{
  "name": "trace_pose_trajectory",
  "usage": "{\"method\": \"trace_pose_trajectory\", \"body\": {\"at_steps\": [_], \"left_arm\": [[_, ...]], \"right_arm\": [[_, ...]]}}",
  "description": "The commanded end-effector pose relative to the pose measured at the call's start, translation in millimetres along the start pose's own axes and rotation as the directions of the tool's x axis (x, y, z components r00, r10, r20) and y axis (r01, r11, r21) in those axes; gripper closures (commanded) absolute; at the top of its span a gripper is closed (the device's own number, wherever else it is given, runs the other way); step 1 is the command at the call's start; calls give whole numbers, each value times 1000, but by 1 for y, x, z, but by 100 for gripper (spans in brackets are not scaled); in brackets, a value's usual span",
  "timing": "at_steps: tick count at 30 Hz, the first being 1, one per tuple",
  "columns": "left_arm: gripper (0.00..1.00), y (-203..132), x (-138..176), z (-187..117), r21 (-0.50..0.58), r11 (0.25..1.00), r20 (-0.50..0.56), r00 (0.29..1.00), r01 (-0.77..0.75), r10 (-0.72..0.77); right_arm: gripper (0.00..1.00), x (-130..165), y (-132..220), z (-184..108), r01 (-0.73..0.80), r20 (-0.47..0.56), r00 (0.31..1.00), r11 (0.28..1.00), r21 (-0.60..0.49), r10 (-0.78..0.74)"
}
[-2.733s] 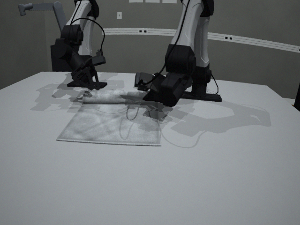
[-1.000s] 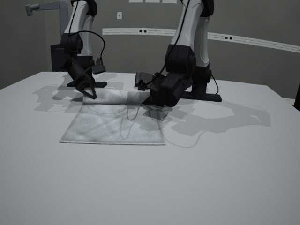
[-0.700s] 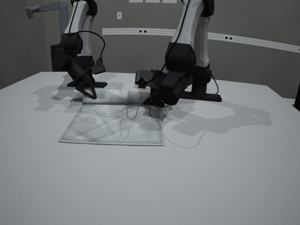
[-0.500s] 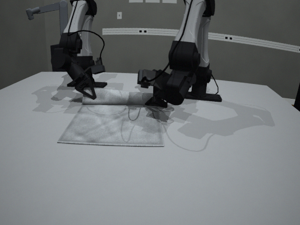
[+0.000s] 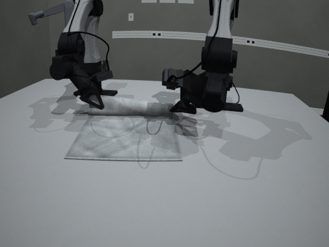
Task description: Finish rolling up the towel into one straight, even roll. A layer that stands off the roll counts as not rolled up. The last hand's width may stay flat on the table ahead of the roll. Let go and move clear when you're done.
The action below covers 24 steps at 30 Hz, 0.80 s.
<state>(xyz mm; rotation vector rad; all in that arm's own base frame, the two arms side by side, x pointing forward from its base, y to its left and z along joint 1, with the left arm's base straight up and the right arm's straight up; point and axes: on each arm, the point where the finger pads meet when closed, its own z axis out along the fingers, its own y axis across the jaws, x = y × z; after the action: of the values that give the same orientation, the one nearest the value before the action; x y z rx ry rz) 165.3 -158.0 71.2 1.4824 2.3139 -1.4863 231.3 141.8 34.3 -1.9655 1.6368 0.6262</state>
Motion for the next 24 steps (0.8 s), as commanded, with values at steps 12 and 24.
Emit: {"method": "trace_pose_trajectory", "body": {"at_steps": [12, 24], "left_arm": [[9, -19, -4, 15, -345, 889, -73, 953, -300, 293], [5, -36, -13, 32, -628, 580, -211, 831, -518, 514]], "right_arm": [[75, -4, 5, -4, -299, -65, 953, 882, -364, 296], [75, -6, 5, -6, -435, -143, 892, 732, -524, 429]]}}
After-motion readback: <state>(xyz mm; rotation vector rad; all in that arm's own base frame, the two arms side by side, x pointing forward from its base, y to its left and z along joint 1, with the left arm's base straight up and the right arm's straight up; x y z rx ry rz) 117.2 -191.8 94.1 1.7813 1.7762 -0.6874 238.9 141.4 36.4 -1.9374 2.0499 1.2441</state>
